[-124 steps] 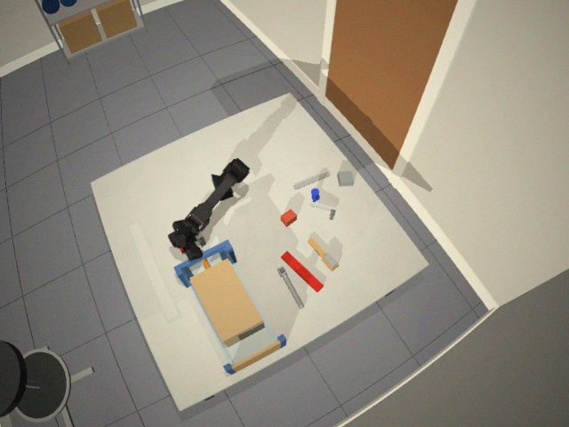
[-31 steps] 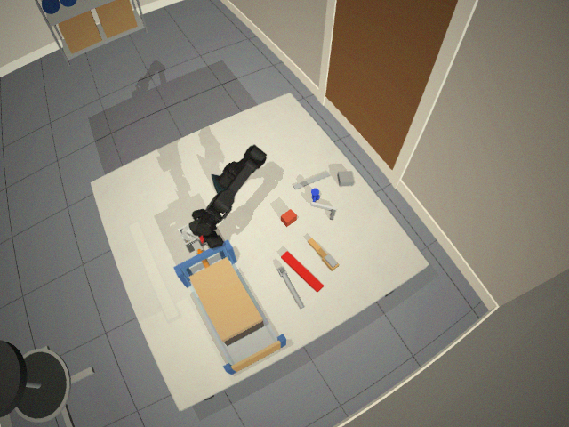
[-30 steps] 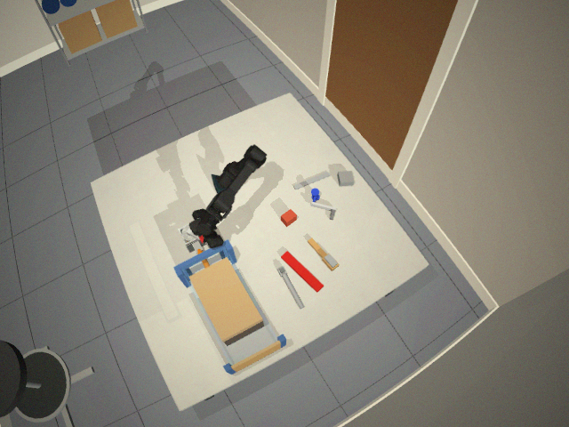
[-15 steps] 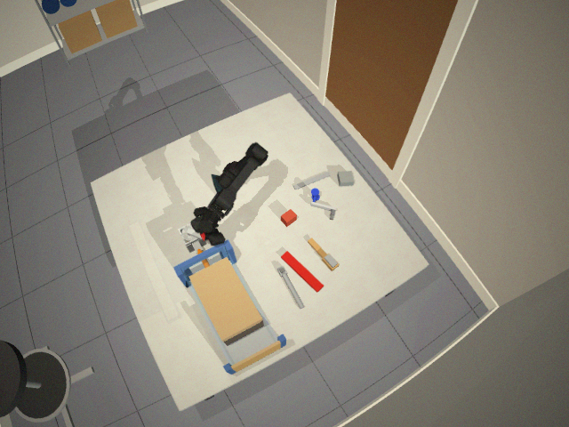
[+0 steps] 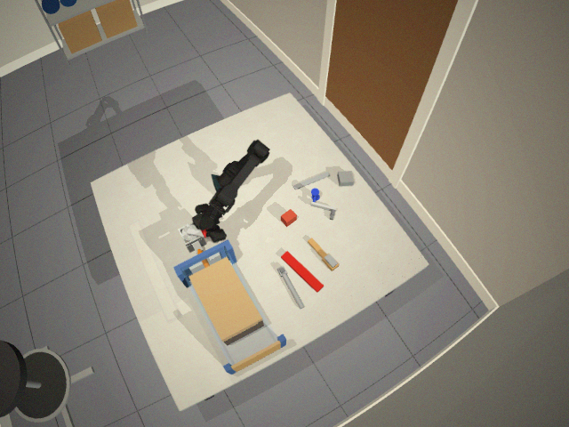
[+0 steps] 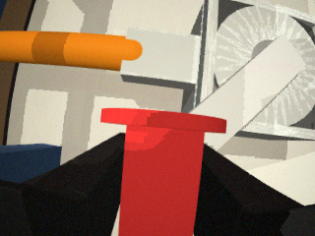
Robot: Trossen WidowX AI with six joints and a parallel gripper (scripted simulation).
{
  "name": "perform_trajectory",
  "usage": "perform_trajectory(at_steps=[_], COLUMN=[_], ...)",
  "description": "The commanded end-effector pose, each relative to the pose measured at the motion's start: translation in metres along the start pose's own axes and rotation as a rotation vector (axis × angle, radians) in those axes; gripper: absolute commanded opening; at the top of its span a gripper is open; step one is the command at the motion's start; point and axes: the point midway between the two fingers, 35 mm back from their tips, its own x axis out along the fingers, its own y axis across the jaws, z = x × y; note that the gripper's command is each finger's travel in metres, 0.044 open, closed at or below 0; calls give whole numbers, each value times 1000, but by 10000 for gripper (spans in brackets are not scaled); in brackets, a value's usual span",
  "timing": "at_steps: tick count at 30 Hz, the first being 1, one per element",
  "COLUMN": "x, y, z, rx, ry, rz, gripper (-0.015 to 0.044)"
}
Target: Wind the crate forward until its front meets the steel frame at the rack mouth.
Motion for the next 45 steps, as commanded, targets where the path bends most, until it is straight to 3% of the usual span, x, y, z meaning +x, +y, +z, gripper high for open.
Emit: perform_trajectory(at_steps=[1,45], x=[-2,-10], y=[-10,-52], z=[-9,-25], rx=[5,6], ry=[21,21], rz=[-16,-19], gripper=[0,0])
